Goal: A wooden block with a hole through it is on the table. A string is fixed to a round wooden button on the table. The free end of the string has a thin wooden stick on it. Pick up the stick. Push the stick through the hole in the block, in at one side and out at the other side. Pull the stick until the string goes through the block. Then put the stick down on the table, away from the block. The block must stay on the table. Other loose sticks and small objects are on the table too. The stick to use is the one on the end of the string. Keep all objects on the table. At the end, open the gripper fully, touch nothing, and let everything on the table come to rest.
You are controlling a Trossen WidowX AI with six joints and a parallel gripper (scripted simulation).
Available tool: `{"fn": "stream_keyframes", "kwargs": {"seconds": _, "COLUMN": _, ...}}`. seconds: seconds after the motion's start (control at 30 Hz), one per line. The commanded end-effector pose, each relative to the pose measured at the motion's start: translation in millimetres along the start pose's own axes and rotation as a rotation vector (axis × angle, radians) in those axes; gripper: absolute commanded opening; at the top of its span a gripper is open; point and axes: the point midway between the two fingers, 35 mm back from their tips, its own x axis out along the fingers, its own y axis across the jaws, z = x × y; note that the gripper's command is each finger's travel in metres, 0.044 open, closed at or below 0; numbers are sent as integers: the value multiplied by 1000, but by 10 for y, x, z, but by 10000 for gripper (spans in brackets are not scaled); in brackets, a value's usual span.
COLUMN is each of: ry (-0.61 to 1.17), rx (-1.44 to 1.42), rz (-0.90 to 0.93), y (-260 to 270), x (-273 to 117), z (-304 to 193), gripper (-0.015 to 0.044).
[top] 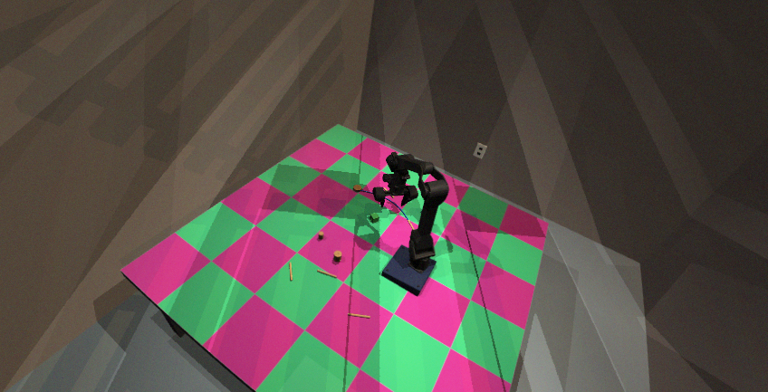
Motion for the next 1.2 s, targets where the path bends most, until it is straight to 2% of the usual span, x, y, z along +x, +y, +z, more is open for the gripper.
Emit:
{"fn": "stream_keyframes", "kwargs": {"seconds": 0.0, "ry": 21, "rx": 958, "rz": -21, "y": -309, "x": 75, "z": -149, "gripper": 440}}
{"fn": "stream_keyframes", "kwargs": {"seconds": 1.03, "ry": -28, "rx": 2992, "rz": -60, "y": -847, "x": 94, "z": -370, "gripper": 440}}
{"fn": "stream_keyframes", "kwargs": {"seconds": 1.17, "ry": -29, "rx": 3010, "rz": -60, "y": -850, "x": 94, "z": -372, "gripper": 440}}
